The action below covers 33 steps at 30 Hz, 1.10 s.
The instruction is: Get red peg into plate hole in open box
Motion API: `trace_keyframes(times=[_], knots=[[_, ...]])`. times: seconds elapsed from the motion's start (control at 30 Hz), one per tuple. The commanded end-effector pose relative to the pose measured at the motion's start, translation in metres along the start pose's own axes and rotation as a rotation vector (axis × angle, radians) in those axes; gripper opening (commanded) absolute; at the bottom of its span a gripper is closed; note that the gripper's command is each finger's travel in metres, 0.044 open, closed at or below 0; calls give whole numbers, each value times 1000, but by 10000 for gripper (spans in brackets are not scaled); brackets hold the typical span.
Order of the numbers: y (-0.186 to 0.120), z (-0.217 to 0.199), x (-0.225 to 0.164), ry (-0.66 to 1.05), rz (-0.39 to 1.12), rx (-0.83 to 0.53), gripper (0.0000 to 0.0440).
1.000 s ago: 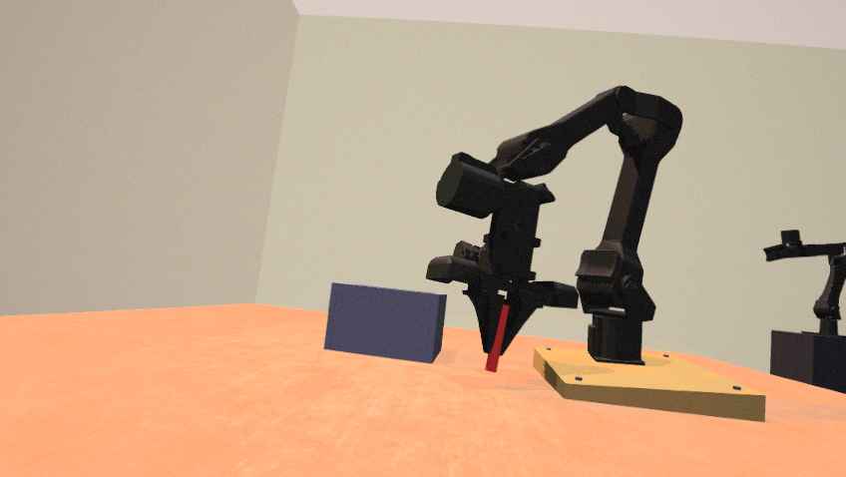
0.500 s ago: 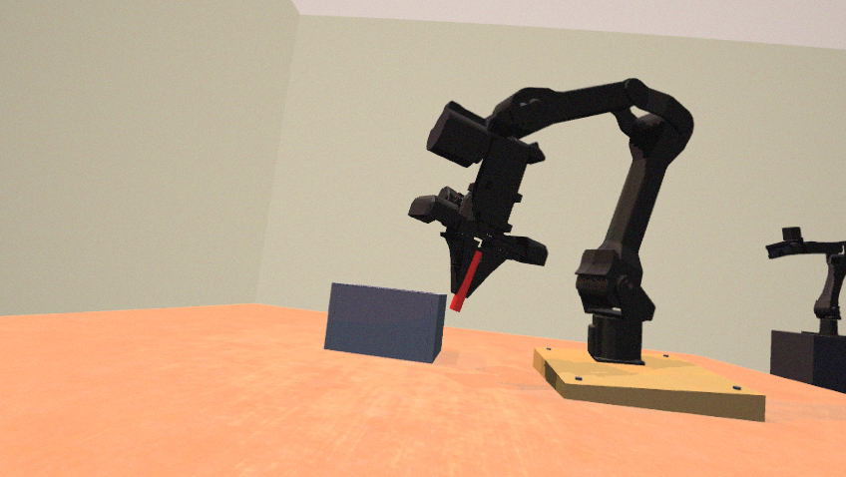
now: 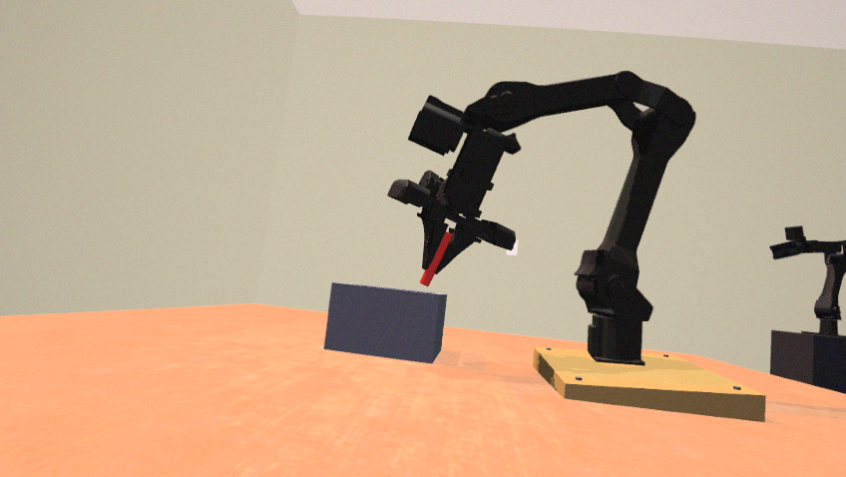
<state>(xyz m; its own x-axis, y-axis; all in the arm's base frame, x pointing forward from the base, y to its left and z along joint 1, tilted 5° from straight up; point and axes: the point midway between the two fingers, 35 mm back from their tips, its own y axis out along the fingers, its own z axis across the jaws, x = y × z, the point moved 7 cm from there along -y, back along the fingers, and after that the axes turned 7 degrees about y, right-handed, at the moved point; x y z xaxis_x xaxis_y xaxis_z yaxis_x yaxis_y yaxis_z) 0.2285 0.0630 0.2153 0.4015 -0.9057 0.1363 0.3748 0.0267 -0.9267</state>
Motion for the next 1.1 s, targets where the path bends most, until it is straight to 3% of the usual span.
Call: trace_keyframes(times=[0.0,1.07], knots=[[4,5,14,10,-26,-2,0],[57,15,89,112,-57,-63,15]])
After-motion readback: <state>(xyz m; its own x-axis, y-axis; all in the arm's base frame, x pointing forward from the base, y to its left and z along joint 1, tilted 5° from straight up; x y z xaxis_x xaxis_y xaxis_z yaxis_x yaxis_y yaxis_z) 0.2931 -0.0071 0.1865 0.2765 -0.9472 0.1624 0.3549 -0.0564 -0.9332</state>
